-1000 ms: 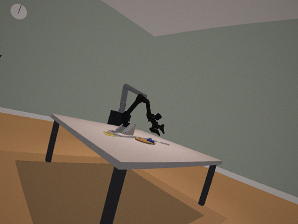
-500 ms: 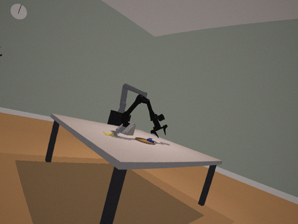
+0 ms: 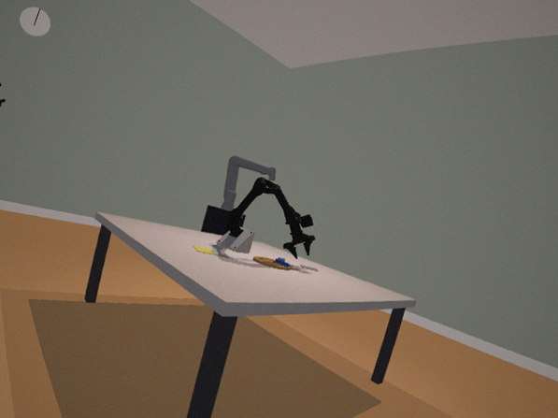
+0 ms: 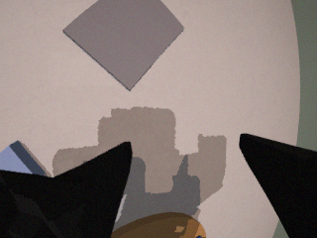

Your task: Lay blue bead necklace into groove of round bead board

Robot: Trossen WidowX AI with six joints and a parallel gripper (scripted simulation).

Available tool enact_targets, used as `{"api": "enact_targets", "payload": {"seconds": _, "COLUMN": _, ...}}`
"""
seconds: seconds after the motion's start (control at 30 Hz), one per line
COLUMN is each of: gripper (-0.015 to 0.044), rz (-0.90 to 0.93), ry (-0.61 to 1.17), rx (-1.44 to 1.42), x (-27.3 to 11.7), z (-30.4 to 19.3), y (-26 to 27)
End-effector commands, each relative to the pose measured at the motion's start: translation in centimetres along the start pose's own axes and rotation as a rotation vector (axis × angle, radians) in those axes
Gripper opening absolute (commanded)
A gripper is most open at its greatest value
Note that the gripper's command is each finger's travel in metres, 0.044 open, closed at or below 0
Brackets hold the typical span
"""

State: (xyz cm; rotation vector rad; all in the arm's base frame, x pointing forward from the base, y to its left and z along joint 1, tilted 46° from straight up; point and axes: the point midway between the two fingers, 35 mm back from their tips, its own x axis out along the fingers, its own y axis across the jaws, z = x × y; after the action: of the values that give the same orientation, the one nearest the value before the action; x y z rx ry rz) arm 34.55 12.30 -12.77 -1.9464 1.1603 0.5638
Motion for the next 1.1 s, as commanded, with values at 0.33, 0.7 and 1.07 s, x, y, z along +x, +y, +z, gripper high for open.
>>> {"api": "enact_targets", "payload": {"seconds": 0.33, "gripper": 0.0380, "rz": 0.156, "ry": 0.260, "rx": 1.349, "x": 0.8, "z": -8.8, "y": -3.5}}
{"api": "enact_targets", "payload": {"seconds": 0.7, "gripper": 0.0380, "rz": 0.131, "ry": 0.446, "rx": 1.872, "x": 0.5, "z": -13.1, "y": -4.1}}
{"api": "enact_targets", "payload": {"seconds": 1.07, "gripper": 0.0380, "rz": 0.022, "ry": 0.647, "rx": 2.380, "x": -0.1, "z": -16.9, "y": -4.3}}
